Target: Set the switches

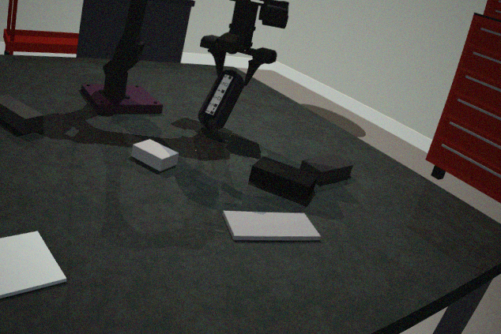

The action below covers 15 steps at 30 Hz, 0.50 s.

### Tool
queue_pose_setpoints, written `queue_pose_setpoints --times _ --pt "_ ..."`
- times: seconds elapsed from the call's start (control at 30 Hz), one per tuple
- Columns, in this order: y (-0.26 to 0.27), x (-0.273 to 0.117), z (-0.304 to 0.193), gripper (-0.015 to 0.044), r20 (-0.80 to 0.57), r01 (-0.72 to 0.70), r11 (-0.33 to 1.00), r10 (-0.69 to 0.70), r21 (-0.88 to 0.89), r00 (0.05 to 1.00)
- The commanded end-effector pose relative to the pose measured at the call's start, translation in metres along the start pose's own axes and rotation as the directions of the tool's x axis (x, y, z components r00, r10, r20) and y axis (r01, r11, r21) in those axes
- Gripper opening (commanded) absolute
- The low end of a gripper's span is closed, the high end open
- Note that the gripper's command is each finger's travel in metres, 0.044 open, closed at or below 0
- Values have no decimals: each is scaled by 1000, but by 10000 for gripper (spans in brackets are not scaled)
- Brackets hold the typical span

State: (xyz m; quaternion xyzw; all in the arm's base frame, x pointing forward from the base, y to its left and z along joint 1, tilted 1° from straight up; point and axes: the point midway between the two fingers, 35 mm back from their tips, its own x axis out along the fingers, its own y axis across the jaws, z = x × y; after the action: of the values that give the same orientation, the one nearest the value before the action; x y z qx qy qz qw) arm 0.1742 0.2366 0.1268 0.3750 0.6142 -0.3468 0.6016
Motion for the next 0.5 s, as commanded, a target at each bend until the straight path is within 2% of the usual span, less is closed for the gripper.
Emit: queue_pose_setpoints --times 0.0,0.47 --pt "-2 9 1 338 13 23 1000 -23 9 1000" --pt "-2 16 -8 338 12 23 1000 -23 9 1000"
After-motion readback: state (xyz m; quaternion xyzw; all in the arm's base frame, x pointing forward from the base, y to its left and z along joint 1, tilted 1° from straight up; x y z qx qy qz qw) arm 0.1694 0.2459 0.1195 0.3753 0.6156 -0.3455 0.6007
